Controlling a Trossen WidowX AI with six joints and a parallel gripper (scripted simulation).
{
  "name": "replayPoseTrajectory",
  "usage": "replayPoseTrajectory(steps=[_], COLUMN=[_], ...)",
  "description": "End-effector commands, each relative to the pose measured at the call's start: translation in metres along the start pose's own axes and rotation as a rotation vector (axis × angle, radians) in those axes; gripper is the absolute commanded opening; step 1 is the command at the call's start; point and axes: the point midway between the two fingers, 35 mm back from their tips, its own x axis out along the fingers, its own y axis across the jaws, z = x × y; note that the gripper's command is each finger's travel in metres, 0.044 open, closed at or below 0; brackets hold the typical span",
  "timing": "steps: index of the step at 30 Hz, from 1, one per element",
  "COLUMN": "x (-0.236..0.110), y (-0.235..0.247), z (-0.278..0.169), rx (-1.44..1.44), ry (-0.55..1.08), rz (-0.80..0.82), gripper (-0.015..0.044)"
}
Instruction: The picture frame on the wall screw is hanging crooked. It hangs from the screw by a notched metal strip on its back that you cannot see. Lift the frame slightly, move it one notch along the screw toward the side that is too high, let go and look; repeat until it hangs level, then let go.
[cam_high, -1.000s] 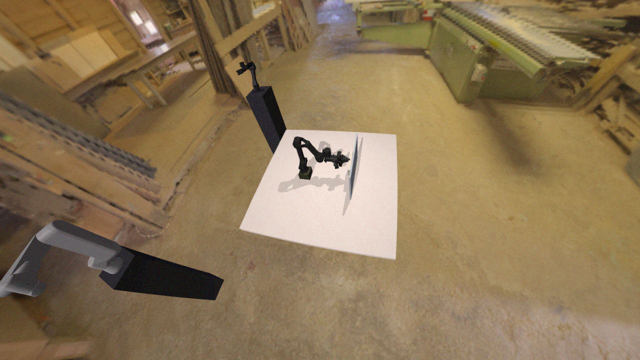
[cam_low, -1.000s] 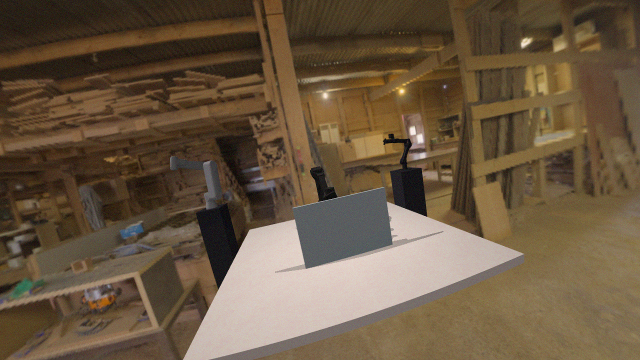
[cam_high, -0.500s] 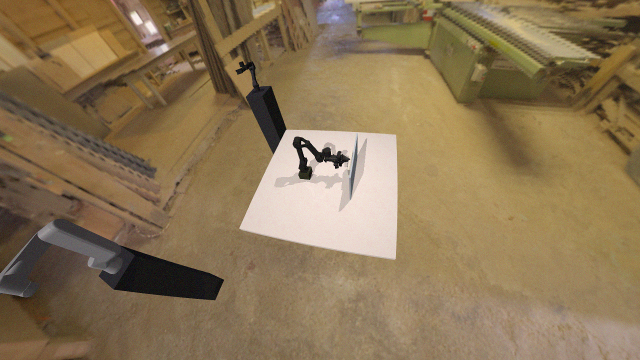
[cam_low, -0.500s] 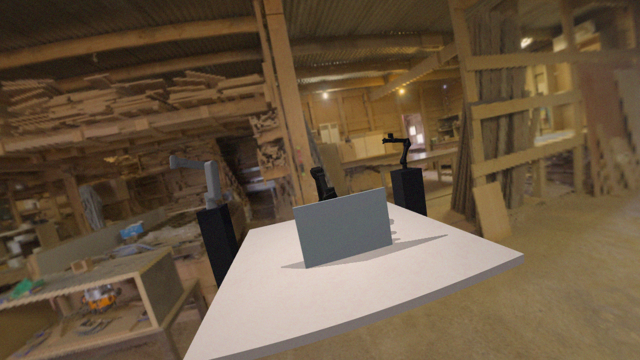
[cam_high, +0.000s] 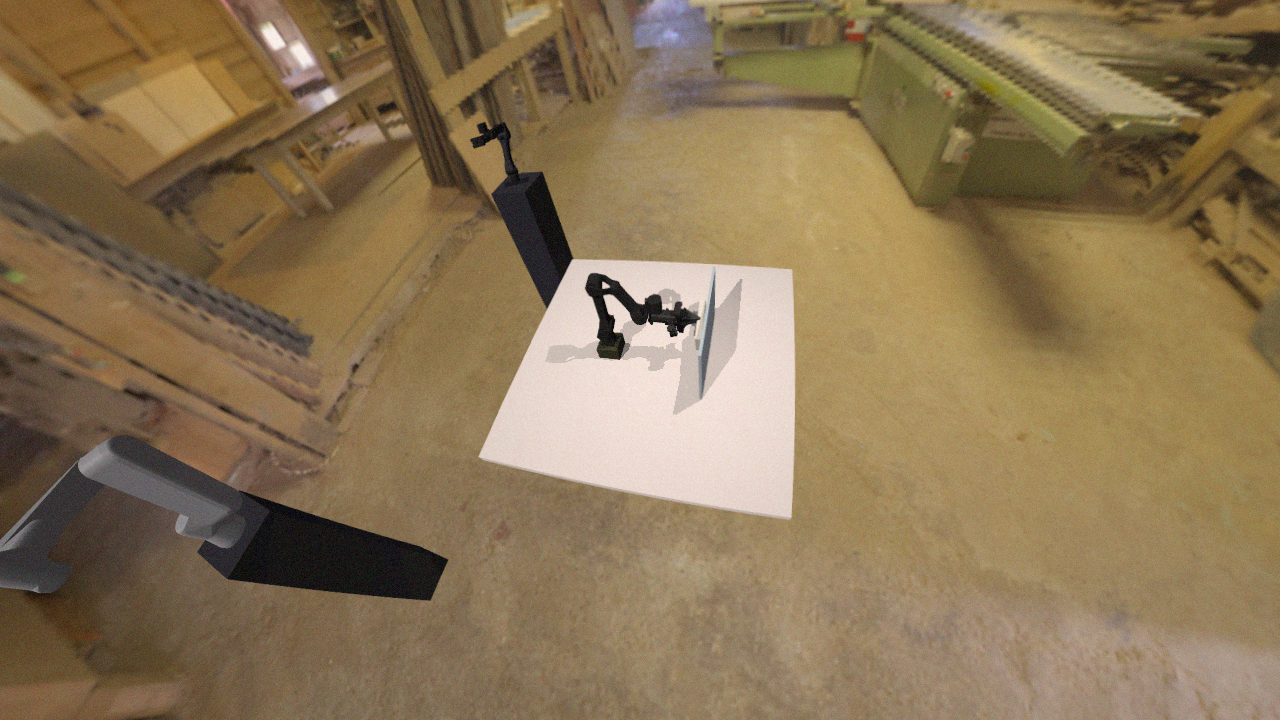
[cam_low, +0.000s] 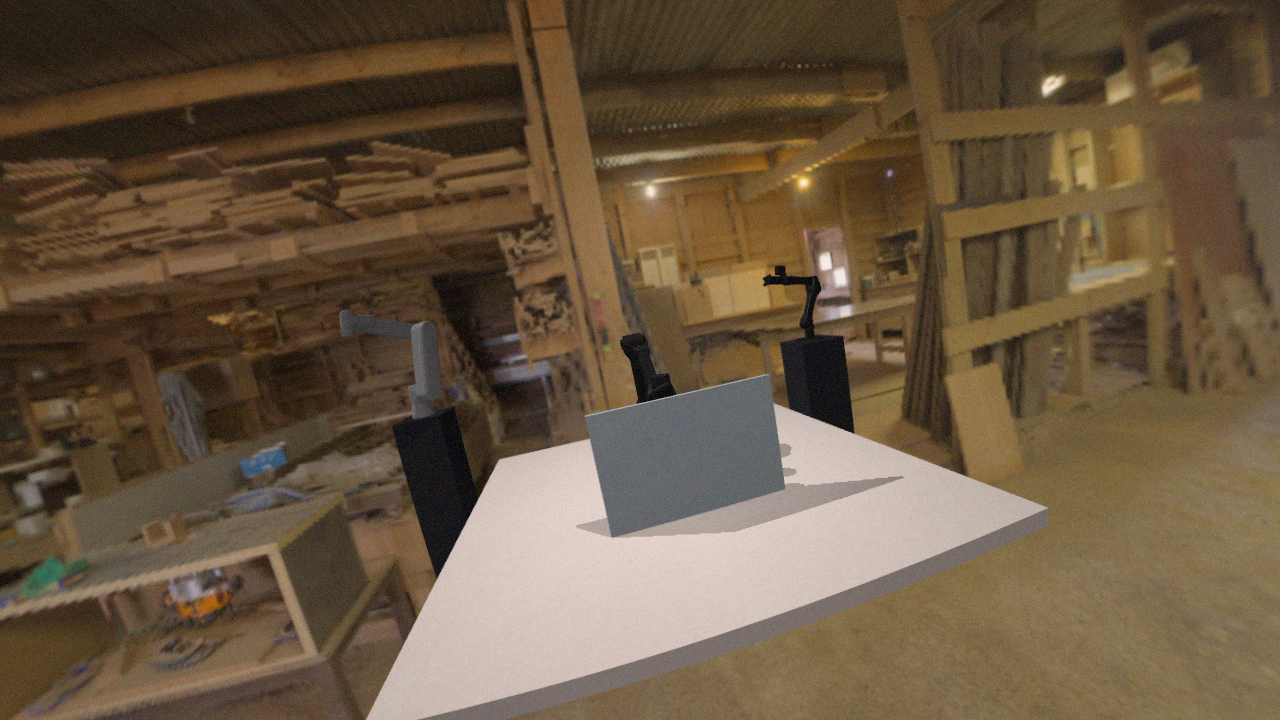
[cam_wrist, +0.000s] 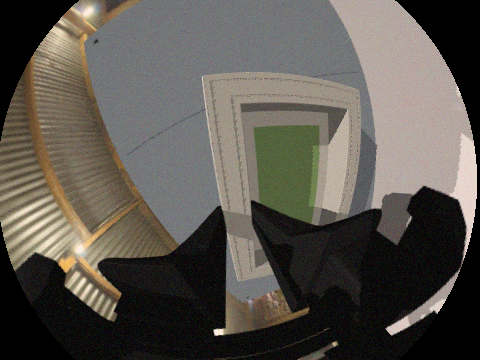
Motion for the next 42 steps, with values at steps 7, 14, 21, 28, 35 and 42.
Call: replayPoseTrajectory(steps=[7,14,21,28,35,42], x=[0.0010,0.0010,0.0012,0.0013,0.0013,0.0014], y=[0.0073,0.0072,0.0052,0.0028,0.0004,-0.0019], z=[-0.0056,-0.0056,-0.0056,-0.0056,-0.0056,-0.0055], rx=[0.000,0.000,0.000,0.000,0.000,0.000], ry=[0.004,0.004,0.004,0.004,0.004,0.003], rz=[0.020,0.020,0.020,0.020,0.020,0.020], gripper=[0.0000,0.0000,0.0000,0.0000,0.0000,0.0000])
